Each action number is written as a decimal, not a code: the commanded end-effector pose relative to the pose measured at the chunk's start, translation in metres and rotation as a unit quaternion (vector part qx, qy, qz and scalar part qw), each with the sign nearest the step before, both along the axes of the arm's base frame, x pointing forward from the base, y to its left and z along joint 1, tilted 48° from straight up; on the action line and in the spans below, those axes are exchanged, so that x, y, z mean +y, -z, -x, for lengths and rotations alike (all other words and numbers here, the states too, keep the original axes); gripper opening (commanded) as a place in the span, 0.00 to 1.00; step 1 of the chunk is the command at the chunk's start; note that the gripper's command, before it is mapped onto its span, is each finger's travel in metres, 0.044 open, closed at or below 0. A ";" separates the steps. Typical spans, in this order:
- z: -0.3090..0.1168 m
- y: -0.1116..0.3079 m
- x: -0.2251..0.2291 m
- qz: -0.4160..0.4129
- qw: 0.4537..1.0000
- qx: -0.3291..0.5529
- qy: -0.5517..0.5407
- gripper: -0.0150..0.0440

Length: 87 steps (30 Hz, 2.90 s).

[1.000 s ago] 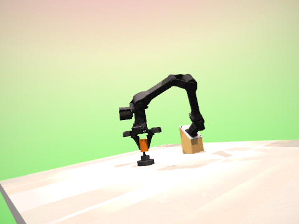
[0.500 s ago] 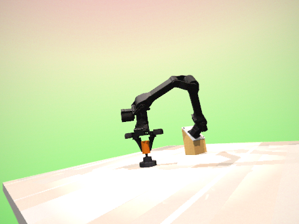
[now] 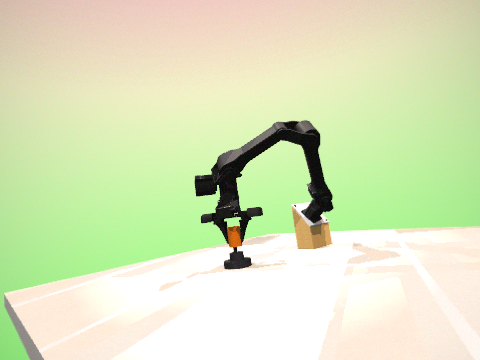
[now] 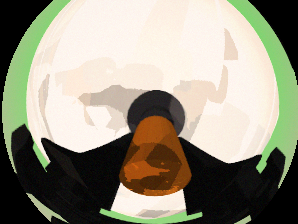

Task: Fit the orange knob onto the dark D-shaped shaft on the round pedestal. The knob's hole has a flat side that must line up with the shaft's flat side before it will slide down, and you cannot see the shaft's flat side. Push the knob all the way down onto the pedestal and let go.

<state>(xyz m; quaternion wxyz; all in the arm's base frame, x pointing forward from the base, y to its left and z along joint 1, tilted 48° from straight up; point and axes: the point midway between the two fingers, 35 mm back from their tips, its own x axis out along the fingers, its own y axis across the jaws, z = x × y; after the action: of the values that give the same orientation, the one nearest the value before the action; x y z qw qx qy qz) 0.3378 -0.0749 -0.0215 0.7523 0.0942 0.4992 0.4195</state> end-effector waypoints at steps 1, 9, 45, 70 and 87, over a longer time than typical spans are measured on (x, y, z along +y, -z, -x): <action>-0.001 -0.002 -0.003 0.000 1.000 -0.002 0.001 0.25; -0.001 -0.002 -0.005 0.015 0.995 -0.074 -0.065 0.25; 0.000 -0.005 -0.003 0.031 0.978 -0.153 -0.138 0.25; -0.001 0.001 0.000 0.031 0.978 -0.153 -0.138 0.25; -0.001 -0.003 -0.005 0.044 0.957 -0.212 -0.193 0.25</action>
<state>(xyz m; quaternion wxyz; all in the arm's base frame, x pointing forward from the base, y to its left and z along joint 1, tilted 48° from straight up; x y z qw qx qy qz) 0.3376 -0.0756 -0.0204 0.7509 -0.0953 0.3787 0.5326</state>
